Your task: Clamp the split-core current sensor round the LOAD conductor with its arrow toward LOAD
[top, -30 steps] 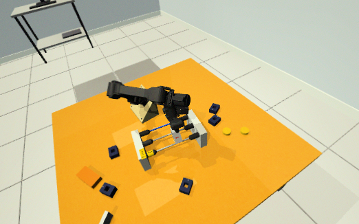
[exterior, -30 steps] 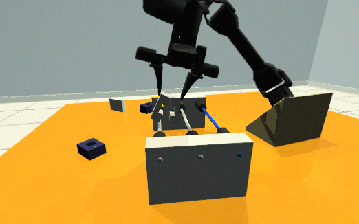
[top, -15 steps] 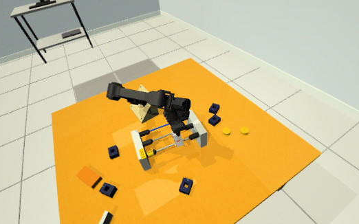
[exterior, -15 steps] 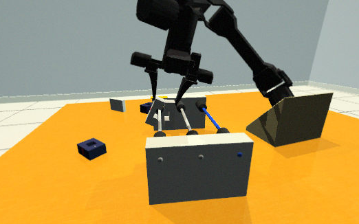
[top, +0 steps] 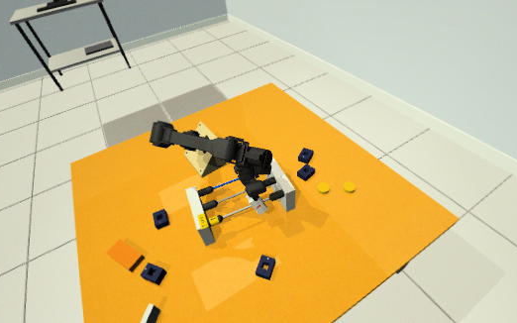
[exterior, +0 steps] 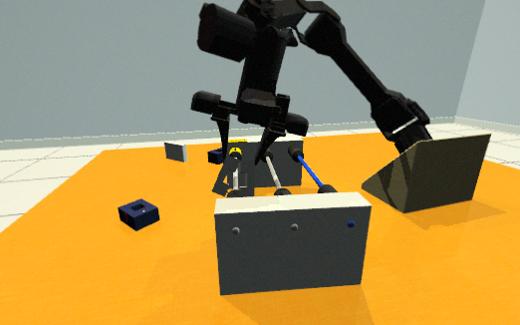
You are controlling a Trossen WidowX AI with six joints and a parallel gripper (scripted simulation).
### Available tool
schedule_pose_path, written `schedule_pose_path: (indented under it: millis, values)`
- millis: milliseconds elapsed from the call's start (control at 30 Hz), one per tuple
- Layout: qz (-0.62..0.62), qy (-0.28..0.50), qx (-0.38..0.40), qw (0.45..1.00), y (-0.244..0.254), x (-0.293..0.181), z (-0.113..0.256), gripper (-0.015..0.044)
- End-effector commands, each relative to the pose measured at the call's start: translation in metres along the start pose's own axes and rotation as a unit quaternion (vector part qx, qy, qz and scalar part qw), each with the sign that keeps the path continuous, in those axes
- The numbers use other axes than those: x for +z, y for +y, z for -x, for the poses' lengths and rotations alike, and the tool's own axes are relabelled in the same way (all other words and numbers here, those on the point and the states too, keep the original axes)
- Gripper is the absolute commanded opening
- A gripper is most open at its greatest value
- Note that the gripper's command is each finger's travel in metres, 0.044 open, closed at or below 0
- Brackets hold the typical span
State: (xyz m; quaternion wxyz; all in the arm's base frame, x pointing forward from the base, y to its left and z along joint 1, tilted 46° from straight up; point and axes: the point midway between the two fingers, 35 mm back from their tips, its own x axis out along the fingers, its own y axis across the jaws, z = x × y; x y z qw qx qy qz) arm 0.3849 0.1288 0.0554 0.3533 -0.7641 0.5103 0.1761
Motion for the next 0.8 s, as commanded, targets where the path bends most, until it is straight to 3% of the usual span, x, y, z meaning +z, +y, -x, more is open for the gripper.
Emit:
schedule_pose_path:
  millis: [0, 767]
  values:
    - [0.005, 0.002, -0.002, 1.000, 0.0012, 0.0006, -0.0062, 0.0000]
    - [0.005, 0.003, -0.003, 1.000, 0.0016, -0.0001, -0.0149, 0.0000]
